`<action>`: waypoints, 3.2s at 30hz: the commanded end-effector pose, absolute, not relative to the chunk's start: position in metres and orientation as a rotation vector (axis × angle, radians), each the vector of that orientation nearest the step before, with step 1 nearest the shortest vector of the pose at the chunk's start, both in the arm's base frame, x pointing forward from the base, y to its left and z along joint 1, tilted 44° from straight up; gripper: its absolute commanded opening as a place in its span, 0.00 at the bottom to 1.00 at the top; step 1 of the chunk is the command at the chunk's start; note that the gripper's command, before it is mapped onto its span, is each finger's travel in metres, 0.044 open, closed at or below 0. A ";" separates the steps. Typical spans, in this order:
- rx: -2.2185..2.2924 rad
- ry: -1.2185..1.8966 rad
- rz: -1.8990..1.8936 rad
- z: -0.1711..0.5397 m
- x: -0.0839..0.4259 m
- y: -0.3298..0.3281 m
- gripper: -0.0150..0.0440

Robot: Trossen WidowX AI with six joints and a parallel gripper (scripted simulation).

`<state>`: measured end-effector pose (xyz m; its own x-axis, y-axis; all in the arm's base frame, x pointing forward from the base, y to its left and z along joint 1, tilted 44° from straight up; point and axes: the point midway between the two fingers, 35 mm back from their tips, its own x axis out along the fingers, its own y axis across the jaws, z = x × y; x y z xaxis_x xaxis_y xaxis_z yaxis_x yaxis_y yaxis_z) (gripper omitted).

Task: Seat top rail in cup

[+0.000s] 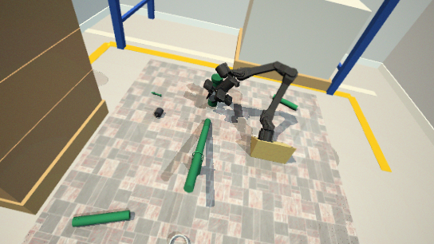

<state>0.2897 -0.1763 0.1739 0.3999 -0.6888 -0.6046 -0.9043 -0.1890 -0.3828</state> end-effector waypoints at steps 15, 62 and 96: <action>-1.957 1.355 0.400 0.174 0.289 -0.176 0.25; -1.071 1.250 -0.260 0.152 0.312 -0.029 1.00; -0.575 1.017 -0.656 0.149 0.308 0.031 1.00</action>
<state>0.3068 0.0308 0.1502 0.3803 -0.7255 -0.5736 0.2548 0.6784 -0.6891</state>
